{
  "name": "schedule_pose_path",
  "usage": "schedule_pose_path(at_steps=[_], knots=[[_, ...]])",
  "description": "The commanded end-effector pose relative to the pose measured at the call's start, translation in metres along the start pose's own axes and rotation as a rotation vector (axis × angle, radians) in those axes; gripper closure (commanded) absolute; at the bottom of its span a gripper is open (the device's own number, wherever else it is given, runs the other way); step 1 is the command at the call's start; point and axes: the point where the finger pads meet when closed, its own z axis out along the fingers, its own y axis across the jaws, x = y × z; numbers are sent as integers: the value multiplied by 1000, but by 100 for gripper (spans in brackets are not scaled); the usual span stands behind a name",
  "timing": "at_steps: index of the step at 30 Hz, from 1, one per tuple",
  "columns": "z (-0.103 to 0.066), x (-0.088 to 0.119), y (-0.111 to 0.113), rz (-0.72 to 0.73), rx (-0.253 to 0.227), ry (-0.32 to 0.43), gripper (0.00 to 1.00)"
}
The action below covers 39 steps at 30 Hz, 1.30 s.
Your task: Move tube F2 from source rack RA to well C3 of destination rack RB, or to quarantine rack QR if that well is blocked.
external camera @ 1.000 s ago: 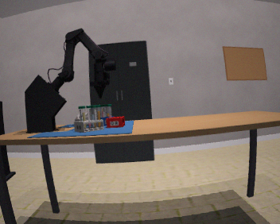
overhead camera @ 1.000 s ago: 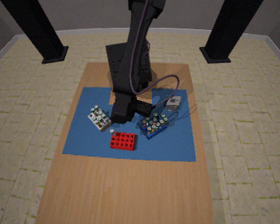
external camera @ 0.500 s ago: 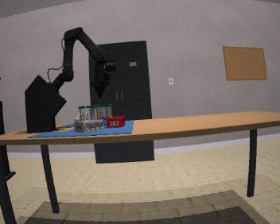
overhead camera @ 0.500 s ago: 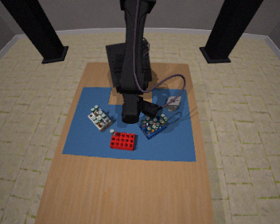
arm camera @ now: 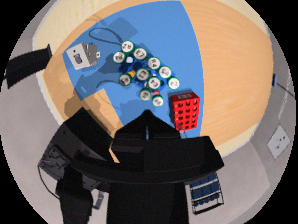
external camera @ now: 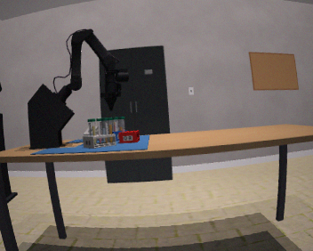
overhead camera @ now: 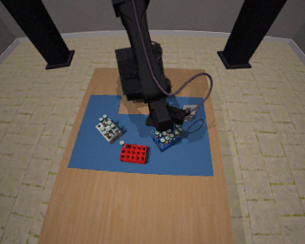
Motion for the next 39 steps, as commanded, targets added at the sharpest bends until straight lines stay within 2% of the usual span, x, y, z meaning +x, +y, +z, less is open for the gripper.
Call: schedule_pose_path(at_steps=[1,7,39], knots=[[-2,-10,-6,52,46,35,100],[-6,-12,-8,54,59,23,100],[-6,-13,-7,50,55,19,100]])
